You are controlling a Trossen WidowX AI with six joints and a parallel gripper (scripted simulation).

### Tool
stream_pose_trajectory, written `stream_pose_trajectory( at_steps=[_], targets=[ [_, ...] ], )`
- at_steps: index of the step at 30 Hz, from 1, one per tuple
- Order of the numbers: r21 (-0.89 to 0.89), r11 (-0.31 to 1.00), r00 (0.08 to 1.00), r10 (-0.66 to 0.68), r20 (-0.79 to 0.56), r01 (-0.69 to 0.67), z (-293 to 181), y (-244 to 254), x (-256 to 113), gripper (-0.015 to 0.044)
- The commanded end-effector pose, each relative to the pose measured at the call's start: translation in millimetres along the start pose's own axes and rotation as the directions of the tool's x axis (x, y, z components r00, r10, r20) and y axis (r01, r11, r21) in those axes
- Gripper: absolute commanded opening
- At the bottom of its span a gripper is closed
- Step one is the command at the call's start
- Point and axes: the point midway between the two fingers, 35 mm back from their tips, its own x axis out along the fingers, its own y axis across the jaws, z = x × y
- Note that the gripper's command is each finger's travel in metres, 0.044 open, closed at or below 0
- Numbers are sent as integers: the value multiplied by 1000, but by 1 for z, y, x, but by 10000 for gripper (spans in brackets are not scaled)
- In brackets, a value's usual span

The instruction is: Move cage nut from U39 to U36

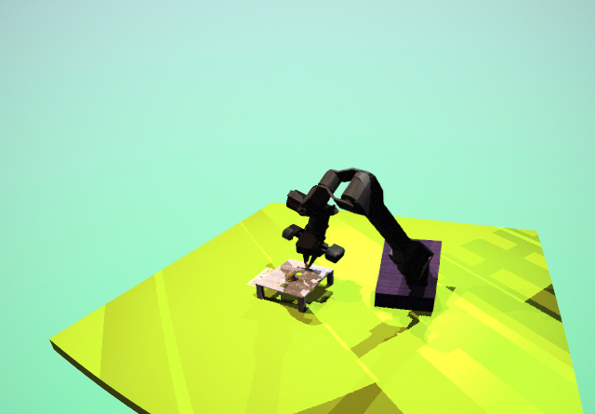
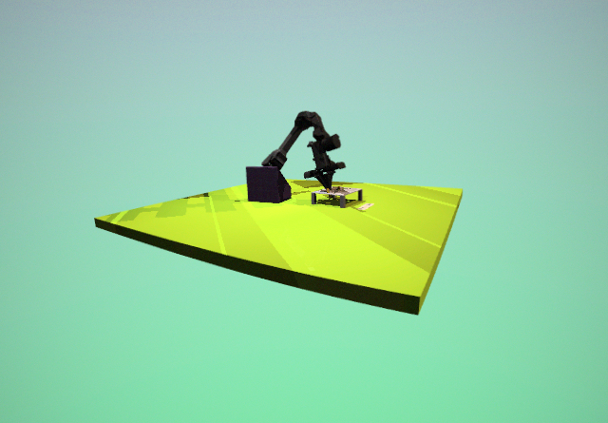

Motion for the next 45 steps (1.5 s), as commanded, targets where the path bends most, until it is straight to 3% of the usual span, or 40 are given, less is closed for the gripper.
stream_pose_trajectory(
  at_steps=[1, 45],
  targets=[
    [3, 1000, 1000, -7, 3, 7, 1, 0, -1, 28],
    [4, 998, 998, -67, 3, 67, 1, 3, -1, 28]
  ],
)
